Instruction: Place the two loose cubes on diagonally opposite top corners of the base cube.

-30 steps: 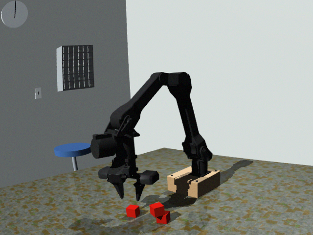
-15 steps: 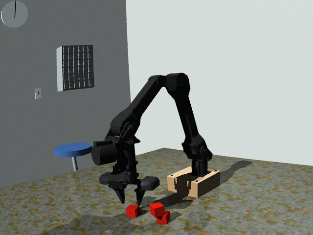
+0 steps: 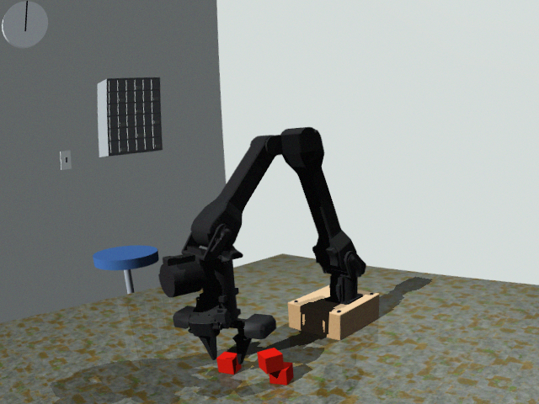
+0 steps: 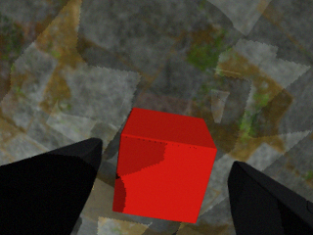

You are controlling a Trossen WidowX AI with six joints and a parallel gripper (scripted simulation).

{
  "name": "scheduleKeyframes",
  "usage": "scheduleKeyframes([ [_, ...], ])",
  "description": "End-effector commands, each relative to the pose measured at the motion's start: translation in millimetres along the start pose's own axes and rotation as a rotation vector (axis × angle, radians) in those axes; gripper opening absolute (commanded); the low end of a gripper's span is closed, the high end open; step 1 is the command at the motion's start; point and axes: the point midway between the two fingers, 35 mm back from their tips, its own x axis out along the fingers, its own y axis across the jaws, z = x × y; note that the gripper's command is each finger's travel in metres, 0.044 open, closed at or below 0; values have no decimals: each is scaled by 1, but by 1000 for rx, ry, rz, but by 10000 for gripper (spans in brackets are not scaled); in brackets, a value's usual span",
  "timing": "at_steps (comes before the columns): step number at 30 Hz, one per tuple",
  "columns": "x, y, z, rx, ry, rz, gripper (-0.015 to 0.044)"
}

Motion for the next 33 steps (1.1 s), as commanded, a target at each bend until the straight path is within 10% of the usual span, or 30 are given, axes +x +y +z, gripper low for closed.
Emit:
scheduleKeyframes([
  [1,5,2,-3,-4,10,5,186],
  [4,5,2,-3,-4,10,5,108],
  [33,-34,-6,4,22,-3,-16,105],
])
